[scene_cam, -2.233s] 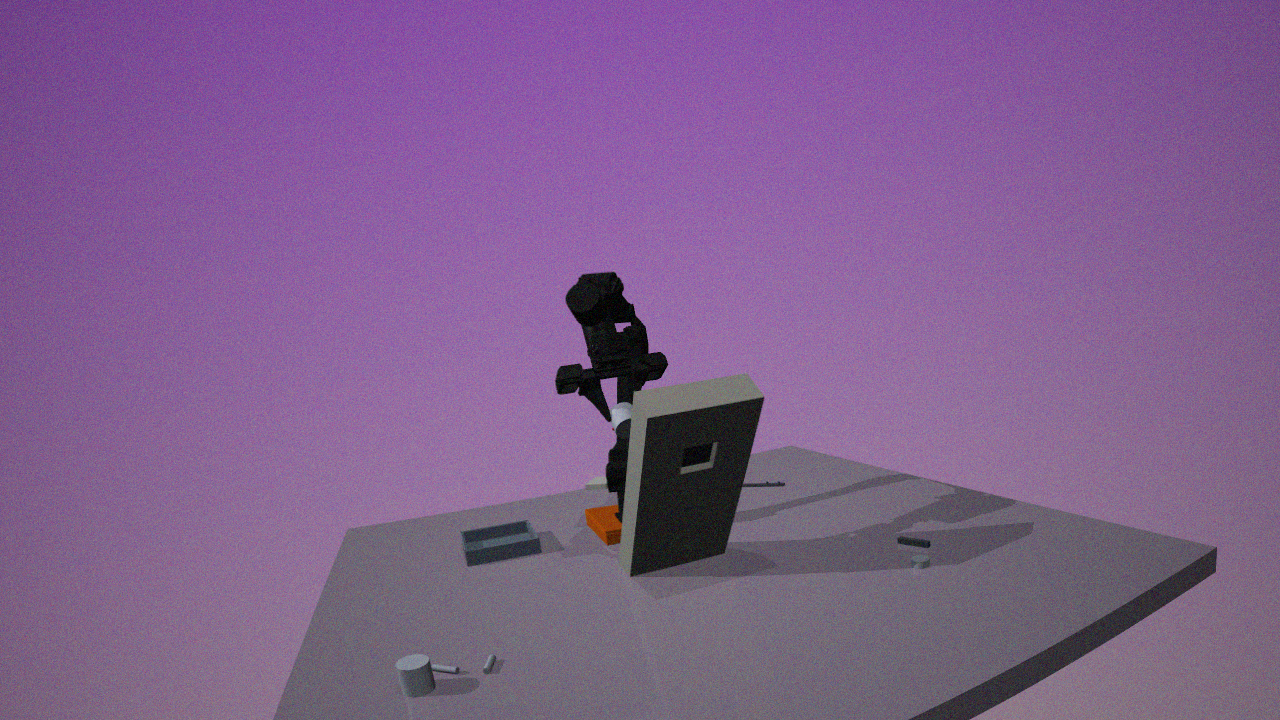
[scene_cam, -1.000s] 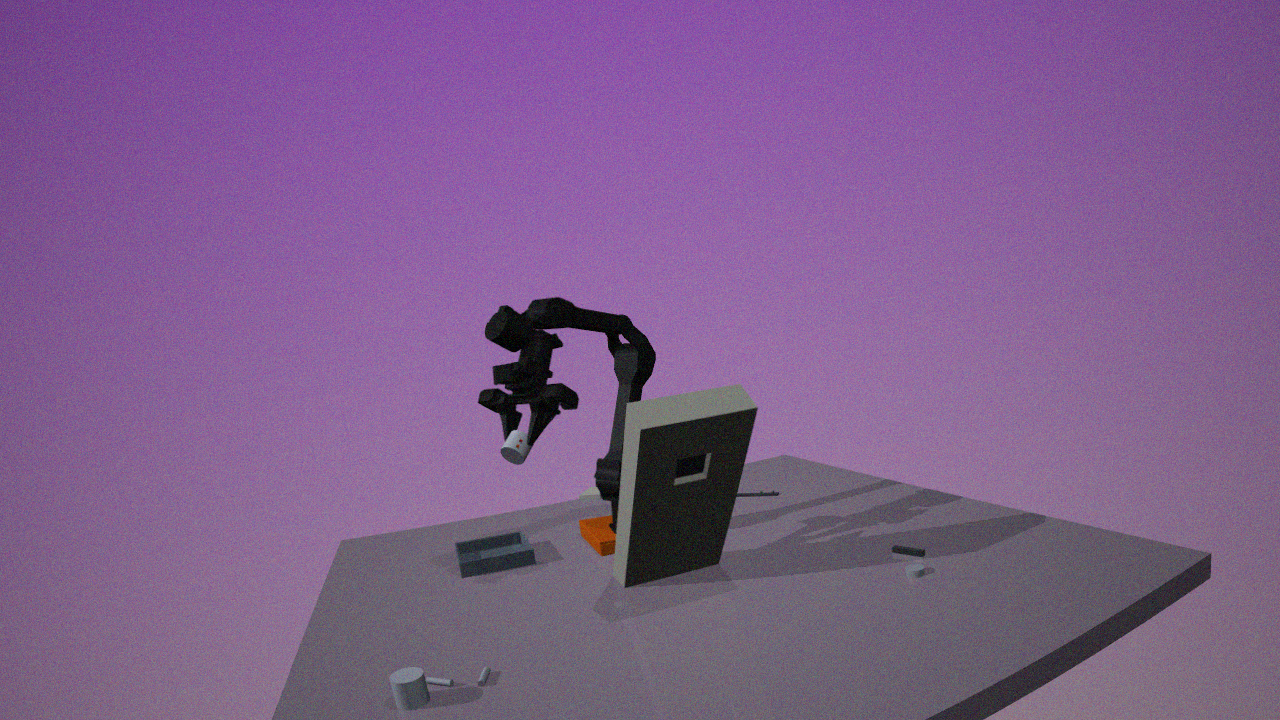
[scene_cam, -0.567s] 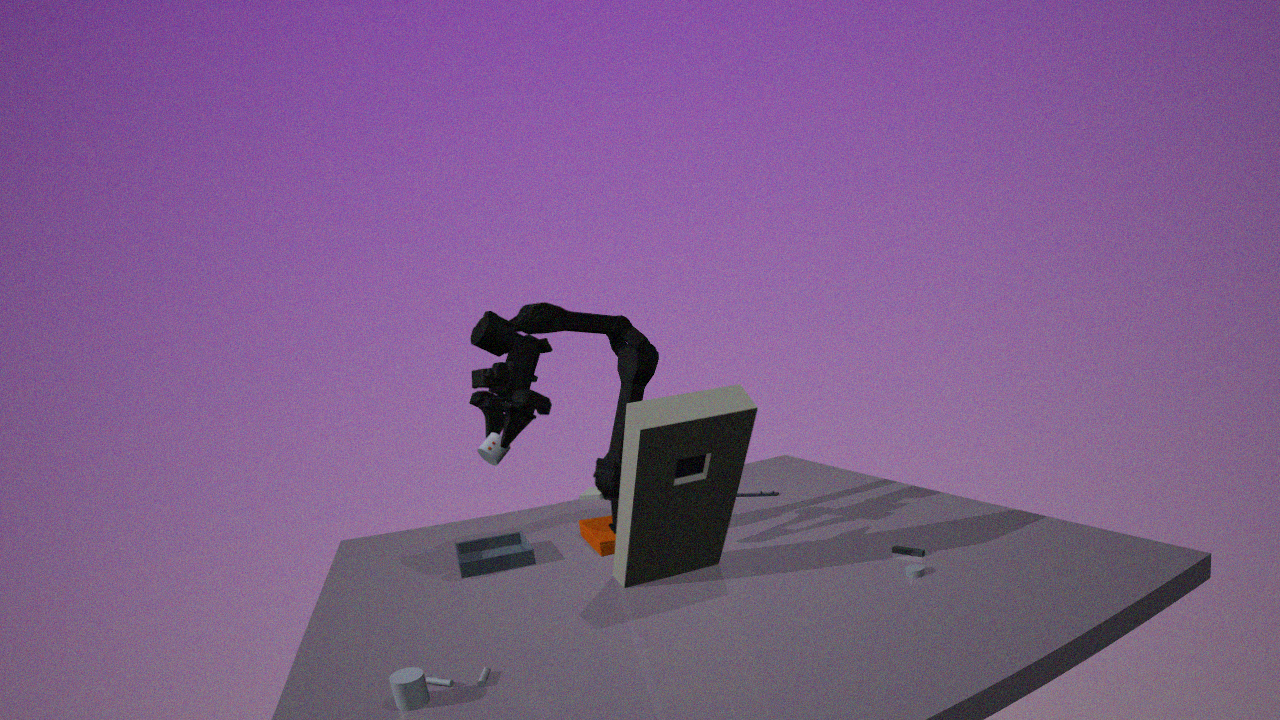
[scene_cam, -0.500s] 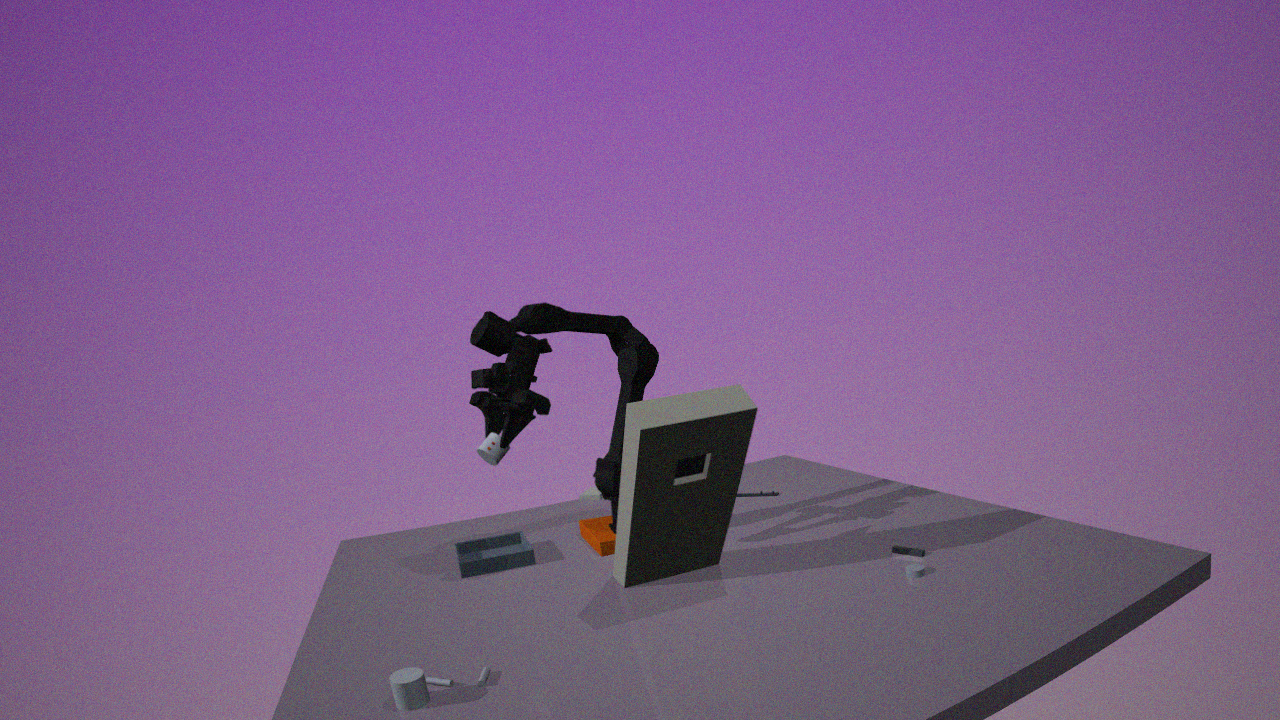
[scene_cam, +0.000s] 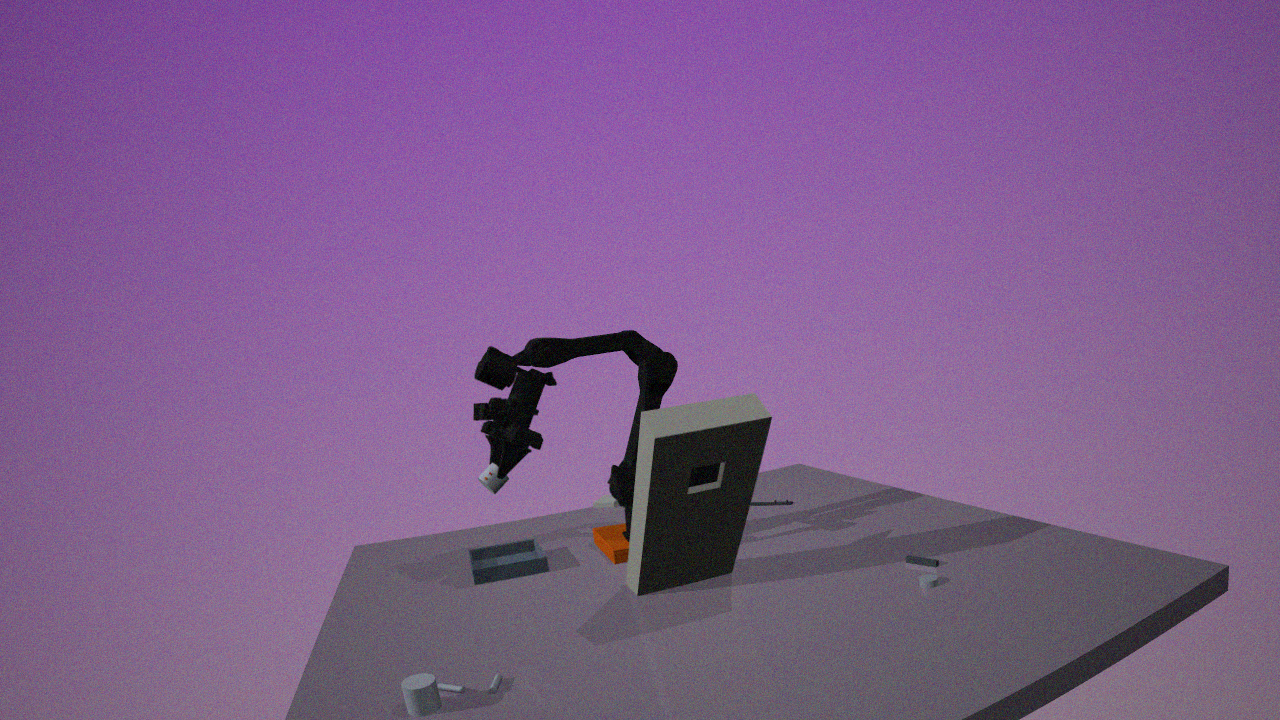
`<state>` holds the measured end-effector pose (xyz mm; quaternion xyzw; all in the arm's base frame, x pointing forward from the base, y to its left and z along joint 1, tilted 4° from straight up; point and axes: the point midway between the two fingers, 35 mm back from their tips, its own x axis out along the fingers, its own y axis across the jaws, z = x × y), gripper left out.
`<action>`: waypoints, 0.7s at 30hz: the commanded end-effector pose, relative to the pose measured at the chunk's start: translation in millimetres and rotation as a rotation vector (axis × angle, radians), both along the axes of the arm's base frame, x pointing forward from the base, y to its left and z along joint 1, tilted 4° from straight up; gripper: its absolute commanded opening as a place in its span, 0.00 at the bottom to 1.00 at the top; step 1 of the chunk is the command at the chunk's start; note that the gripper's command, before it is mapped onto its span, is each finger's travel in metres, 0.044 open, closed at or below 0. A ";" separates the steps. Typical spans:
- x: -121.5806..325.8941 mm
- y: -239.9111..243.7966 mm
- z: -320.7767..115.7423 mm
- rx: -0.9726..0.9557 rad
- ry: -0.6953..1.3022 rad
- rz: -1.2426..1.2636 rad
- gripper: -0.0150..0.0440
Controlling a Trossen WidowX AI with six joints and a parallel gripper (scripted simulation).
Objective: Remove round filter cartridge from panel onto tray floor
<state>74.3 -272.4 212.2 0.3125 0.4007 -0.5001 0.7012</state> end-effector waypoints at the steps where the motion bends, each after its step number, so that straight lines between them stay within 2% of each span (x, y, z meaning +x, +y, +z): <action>1: -19.7 -5.6 -17.5 -0.001 0.005 -0.080 0.25; 21: -104.3 0.8 -98.4 0.012 0.019 -0.412 0.25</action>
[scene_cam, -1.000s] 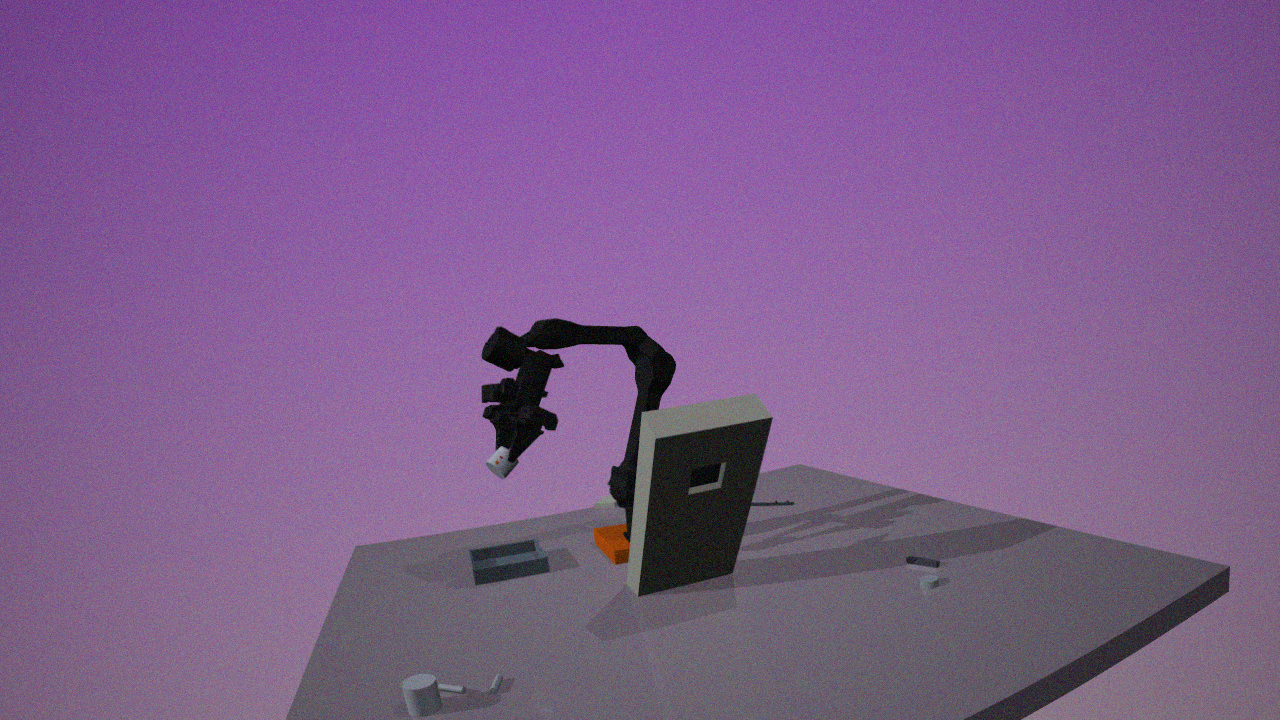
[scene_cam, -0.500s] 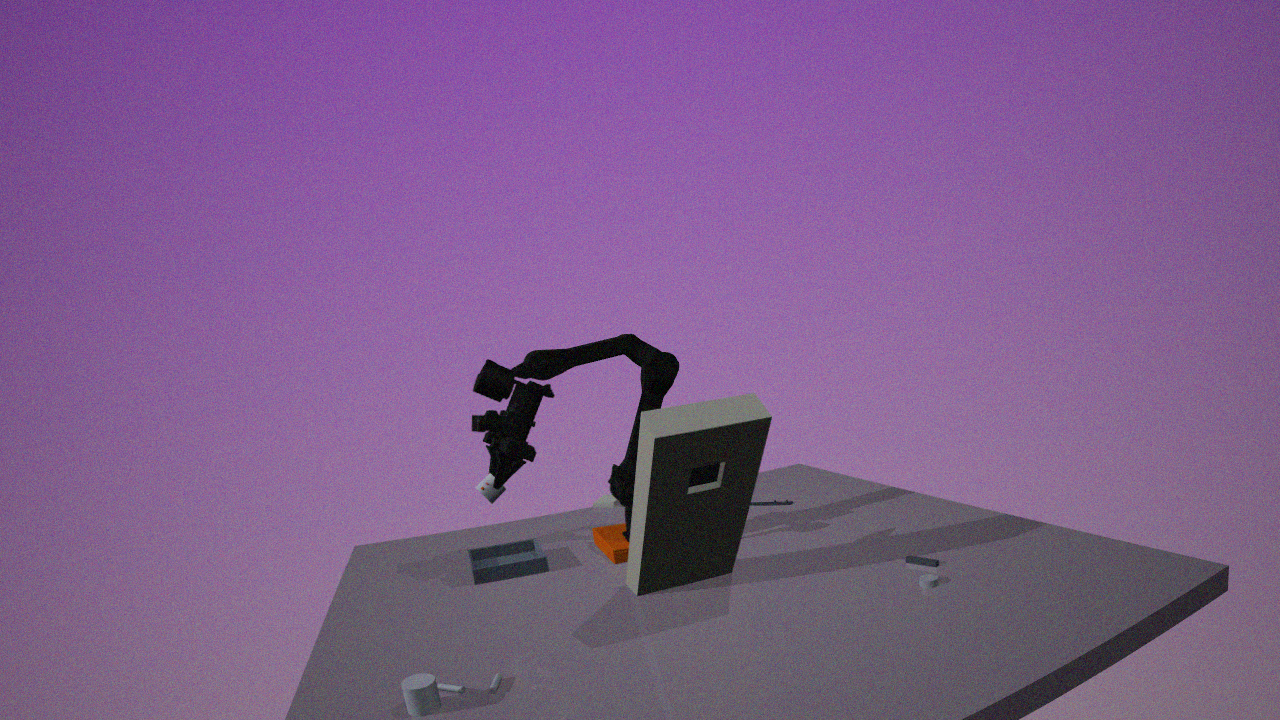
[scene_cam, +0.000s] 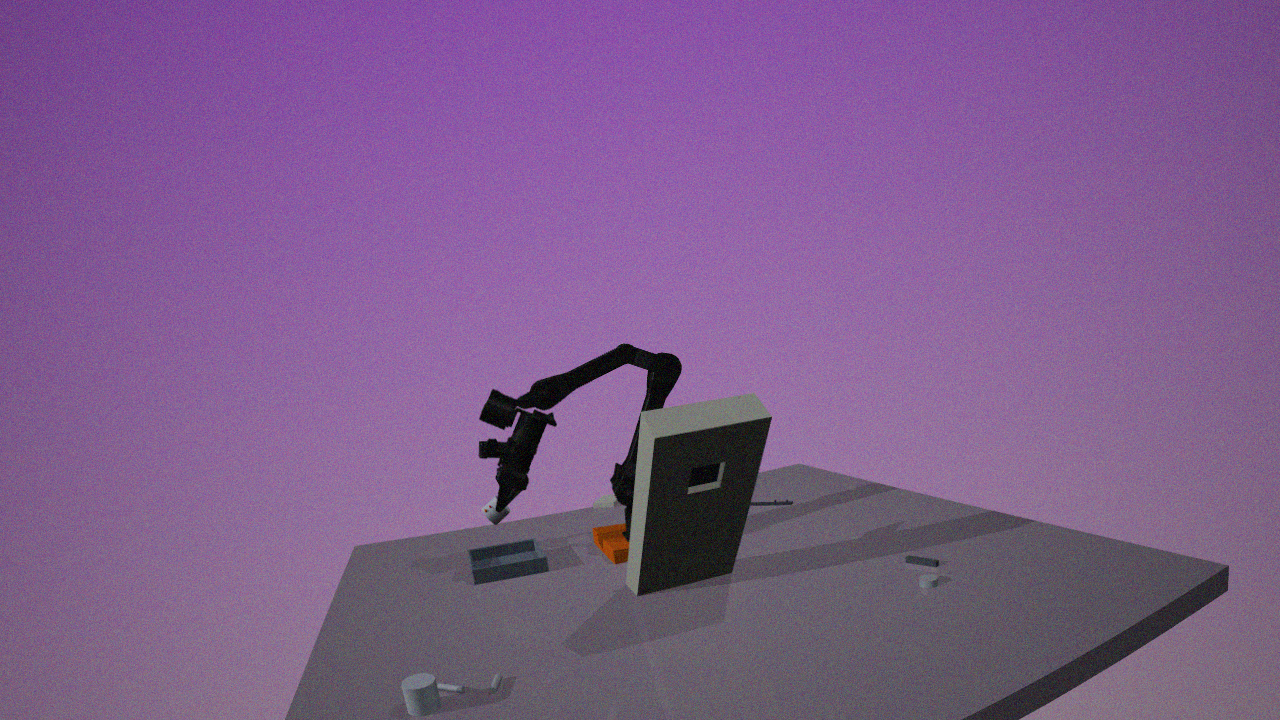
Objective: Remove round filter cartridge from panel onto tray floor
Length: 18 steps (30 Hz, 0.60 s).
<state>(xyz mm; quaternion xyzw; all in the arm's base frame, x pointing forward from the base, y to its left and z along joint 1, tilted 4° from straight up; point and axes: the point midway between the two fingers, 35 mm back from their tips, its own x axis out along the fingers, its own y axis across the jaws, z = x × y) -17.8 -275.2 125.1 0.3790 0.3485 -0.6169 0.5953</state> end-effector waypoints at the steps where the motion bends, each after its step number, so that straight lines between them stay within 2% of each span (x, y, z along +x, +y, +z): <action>1: -12.8 3.9 -12.1 -0.002 0.002 -0.057 0.25; 6: -12.8 3.5 -15.0 -0.002 0.002 -0.057 0.25; 18: -11.7 3.1 -68.0 -0.002 0.002 -0.057 0.25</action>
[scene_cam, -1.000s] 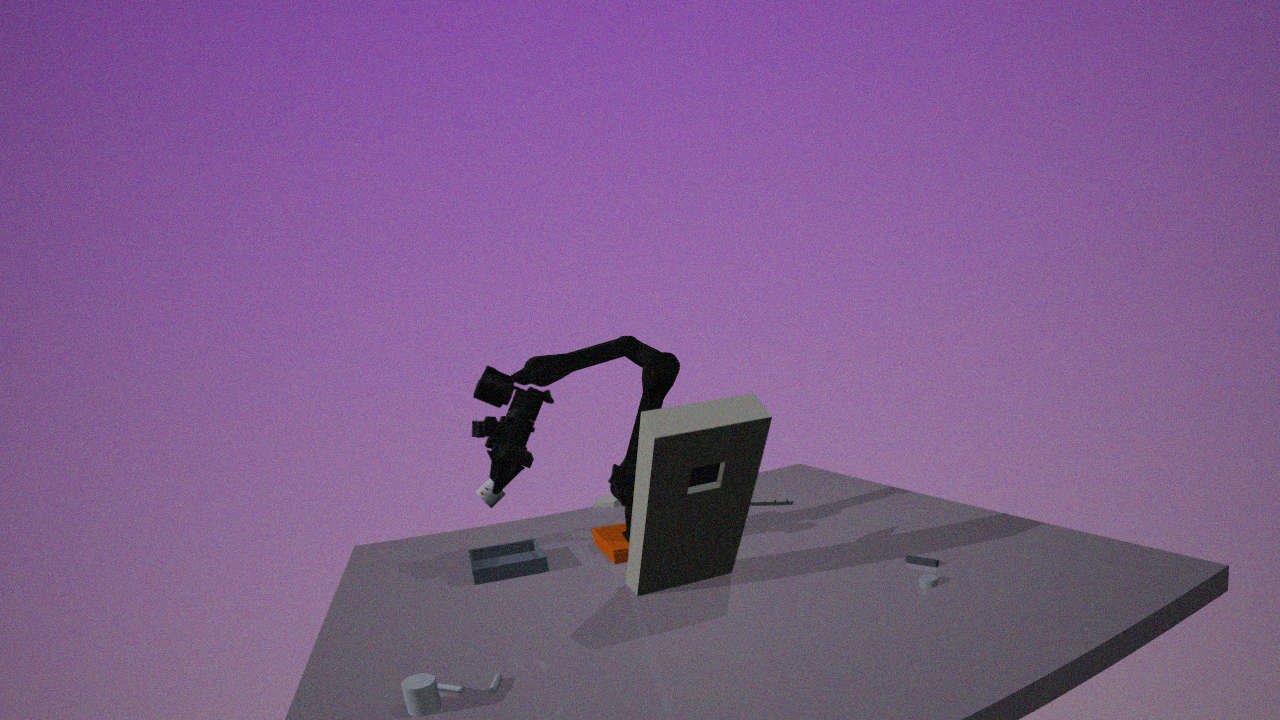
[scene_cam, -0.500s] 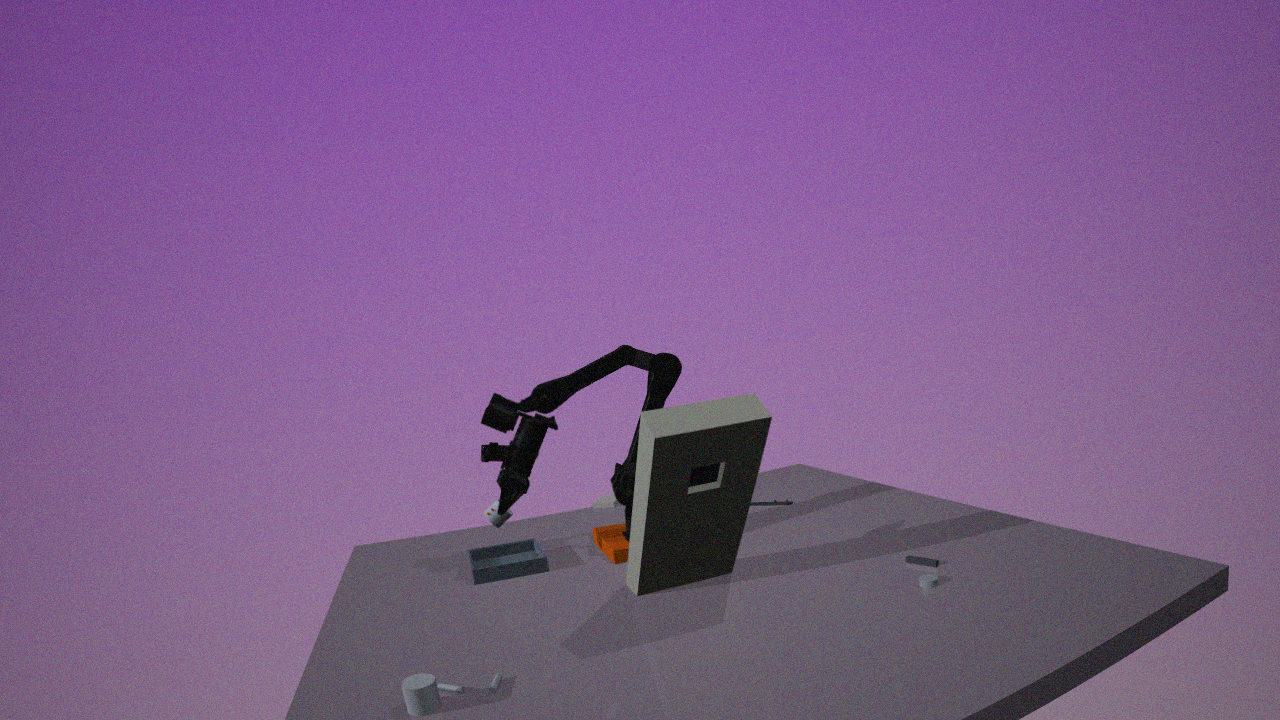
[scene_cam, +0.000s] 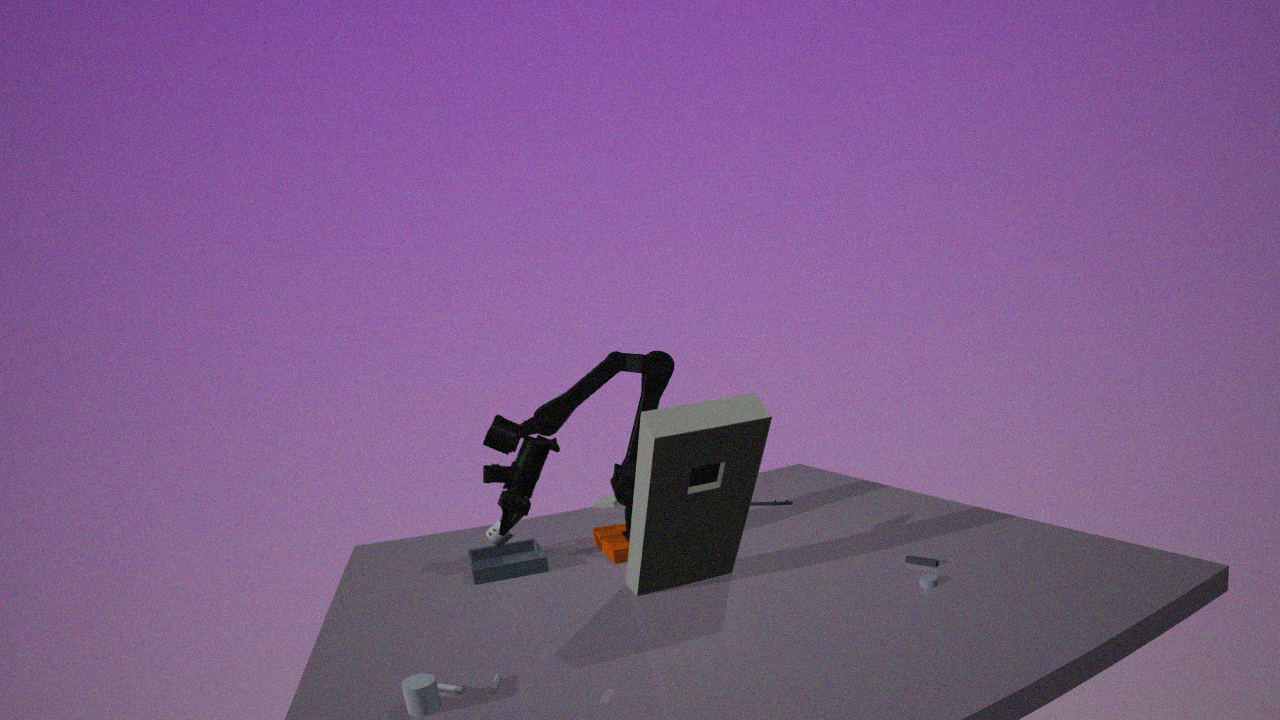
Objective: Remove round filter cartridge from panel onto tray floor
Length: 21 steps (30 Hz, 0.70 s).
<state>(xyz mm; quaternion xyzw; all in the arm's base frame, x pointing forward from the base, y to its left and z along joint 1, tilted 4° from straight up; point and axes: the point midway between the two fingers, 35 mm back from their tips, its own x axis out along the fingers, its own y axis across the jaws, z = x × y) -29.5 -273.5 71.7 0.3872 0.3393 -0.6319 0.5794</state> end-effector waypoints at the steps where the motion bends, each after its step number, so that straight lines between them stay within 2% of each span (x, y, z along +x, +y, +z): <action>1: 0.2 2.0 -18.9 -0.002 0.000 -0.007 0.25; 8: 0.9 5.0 -33.7 -0.001 0.000 -0.007 0.25; 21: 1.3 5.2 -29.8 0.008 -0.001 0.000 0.83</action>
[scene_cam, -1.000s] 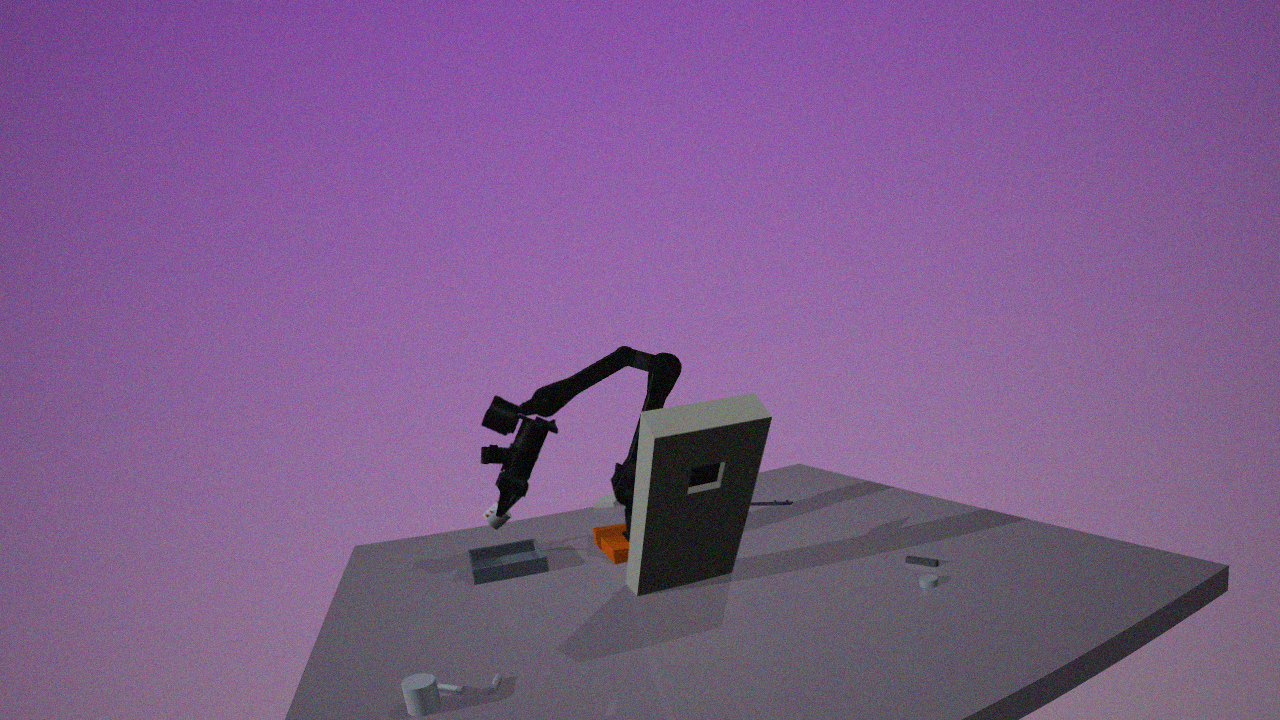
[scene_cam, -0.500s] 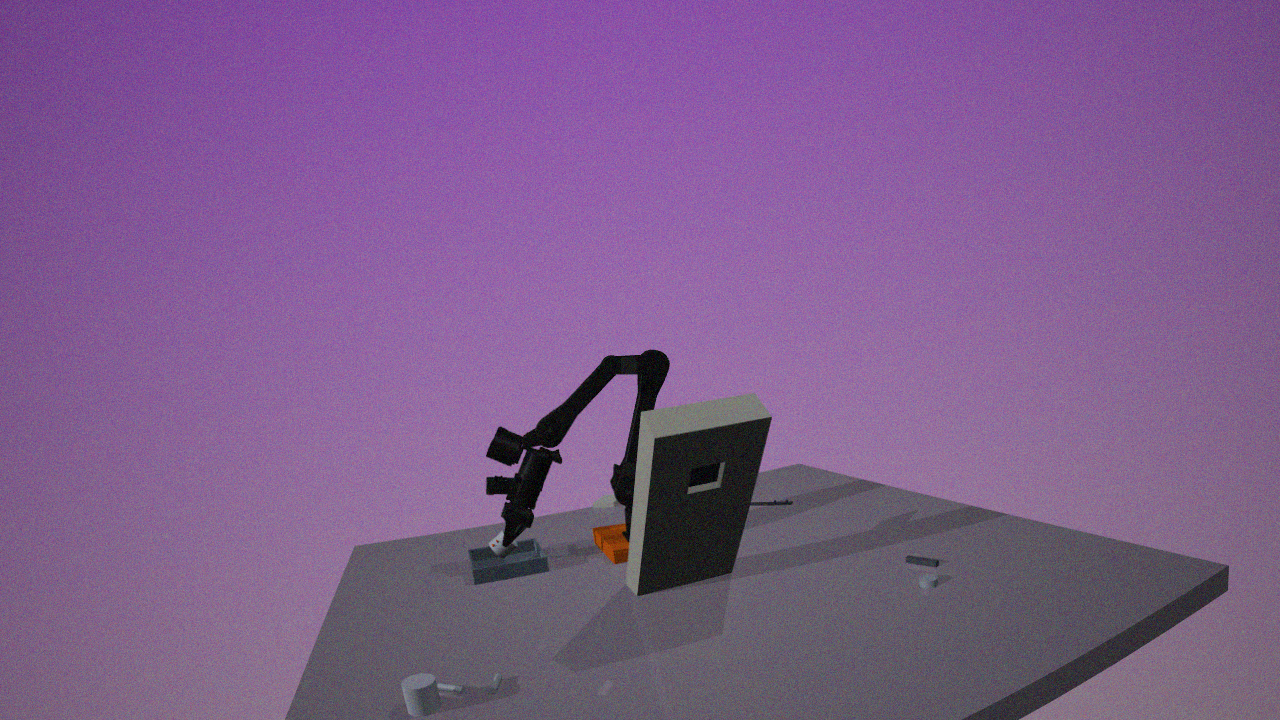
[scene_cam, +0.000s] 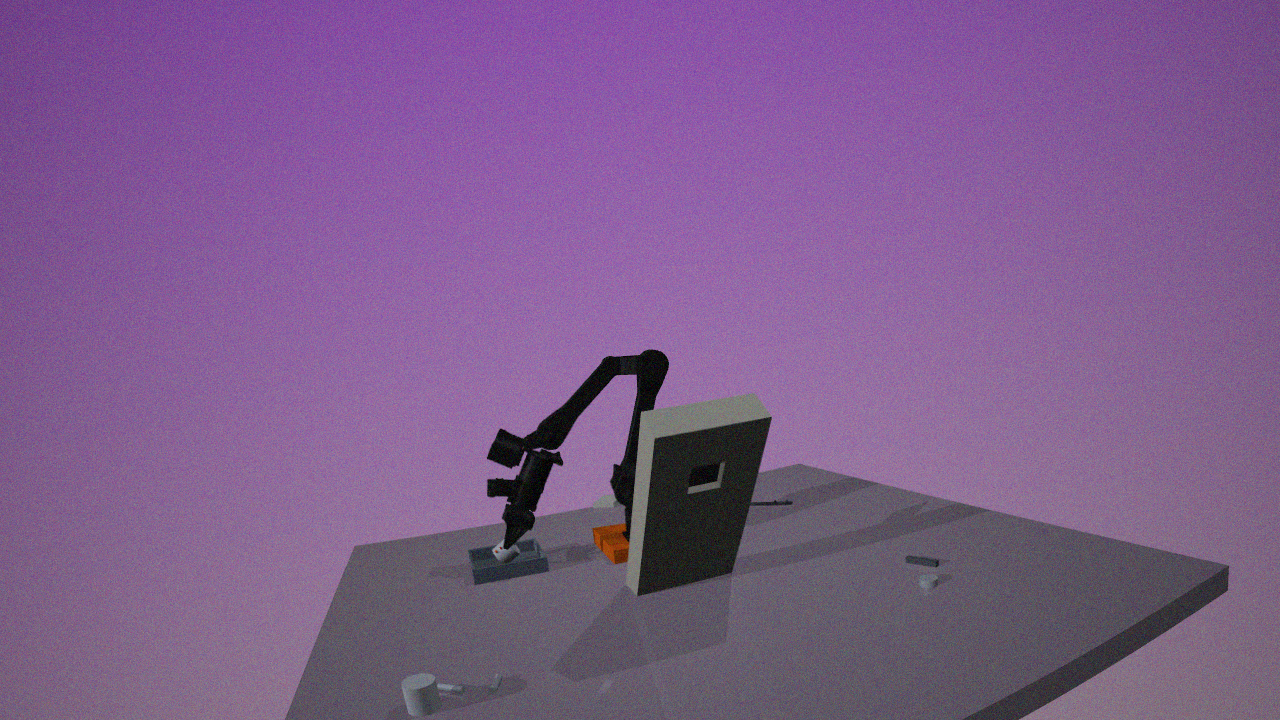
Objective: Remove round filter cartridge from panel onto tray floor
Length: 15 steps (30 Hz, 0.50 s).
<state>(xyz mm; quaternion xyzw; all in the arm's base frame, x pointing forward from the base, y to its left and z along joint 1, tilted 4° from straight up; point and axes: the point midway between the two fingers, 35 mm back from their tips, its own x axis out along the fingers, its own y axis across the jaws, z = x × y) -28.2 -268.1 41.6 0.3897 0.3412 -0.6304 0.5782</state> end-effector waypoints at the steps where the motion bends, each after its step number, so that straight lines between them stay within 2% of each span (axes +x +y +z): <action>1: -0.1 -0.1 0.3 0.000 0.000 0.000 0.88; 4: -0.1 -0.1 0.3 0.000 0.000 0.000 1.00; 8: -0.2 -0.6 2.5 0.000 0.000 0.000 1.00; 13: -1.9 -3.9 61.1 -0.001 0.000 0.000 1.00; 15: -1.9 -2.7 70.6 -0.001 0.000 0.000 1.00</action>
